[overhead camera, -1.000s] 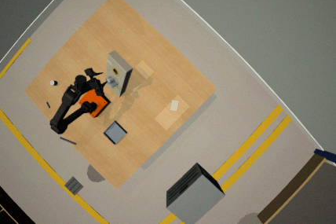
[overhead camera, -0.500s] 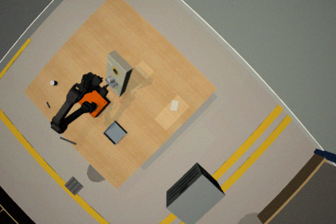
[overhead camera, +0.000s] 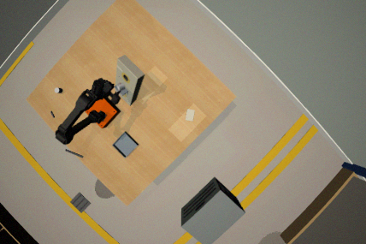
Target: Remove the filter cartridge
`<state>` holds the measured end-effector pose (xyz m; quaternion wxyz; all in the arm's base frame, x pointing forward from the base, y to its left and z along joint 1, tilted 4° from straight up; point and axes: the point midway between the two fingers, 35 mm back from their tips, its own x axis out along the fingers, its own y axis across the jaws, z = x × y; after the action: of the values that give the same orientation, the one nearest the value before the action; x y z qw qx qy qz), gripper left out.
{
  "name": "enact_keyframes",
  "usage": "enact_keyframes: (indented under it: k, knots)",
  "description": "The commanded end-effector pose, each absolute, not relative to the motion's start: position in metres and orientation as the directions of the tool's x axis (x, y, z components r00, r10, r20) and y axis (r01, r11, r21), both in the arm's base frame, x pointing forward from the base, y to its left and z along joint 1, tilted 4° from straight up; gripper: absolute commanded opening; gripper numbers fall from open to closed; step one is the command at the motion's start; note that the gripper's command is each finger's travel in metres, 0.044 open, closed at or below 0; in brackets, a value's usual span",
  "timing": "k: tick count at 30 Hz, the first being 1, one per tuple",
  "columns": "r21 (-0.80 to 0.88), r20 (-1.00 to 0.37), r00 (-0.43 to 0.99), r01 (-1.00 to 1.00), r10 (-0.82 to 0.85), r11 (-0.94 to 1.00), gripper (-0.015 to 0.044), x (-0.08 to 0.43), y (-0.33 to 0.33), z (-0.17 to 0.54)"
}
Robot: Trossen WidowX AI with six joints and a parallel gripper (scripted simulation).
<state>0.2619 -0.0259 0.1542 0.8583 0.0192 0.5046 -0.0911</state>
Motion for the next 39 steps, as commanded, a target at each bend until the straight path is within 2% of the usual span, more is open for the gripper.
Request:
enact_keyframes:
  k: [1,20,36,39]
  knots:
    - [-0.058,-0.876,0.464,0.169,-0.132,0.984,0.0305,0.265,-0.026,0.144]
    - [-0.059,-0.876,0.464,0.169,-0.132,0.984,0.0305,0.274,-0.029,0.125]
    - [-0.060,-0.871,0.472,0.175,-0.137,0.983,0.0198,0.274,-0.030,0.129]
    - [-0.060,-0.871,0.472,0.175,-0.137,0.983,0.0119,0.274,-0.030,0.129]
